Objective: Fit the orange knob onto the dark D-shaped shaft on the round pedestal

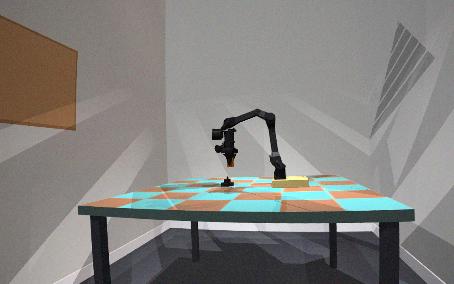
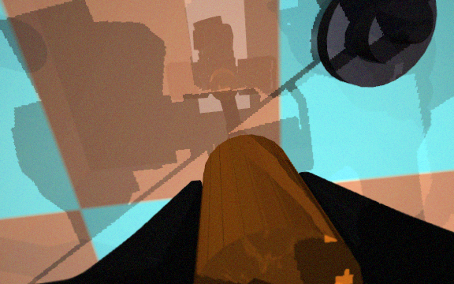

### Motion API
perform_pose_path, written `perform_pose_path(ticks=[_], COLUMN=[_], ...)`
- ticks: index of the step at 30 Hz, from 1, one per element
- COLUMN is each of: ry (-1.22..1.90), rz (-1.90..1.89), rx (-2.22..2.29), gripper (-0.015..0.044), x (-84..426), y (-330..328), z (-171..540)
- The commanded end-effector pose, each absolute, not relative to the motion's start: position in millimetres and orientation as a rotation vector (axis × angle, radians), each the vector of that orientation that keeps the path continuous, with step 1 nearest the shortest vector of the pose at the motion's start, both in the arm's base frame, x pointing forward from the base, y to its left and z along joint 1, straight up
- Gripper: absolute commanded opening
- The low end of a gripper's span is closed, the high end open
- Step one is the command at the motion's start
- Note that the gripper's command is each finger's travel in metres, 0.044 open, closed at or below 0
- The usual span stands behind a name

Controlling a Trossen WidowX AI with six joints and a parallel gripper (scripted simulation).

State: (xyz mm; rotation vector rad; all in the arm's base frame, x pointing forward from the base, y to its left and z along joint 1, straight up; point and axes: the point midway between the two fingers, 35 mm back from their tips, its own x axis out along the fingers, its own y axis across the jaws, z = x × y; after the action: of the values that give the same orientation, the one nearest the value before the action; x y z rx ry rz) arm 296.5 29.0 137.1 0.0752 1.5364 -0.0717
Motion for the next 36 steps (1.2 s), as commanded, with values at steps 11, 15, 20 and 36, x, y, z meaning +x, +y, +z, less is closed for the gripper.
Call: perform_pose_path(ticks=[11, 15, 20, 36], ry=[1.535, 1.534, 1.533, 1.532], rz=[-0.07, -0.071, -0.072, -0.076], rx=[0.072, 0.071, 0.069, 0.065], gripper=[0.0, 0.0, 0.0, 0.0], x=[317, 322, 327, 339], y=[-5, -16, -30, -77], z=[126, 123, 119, 104])
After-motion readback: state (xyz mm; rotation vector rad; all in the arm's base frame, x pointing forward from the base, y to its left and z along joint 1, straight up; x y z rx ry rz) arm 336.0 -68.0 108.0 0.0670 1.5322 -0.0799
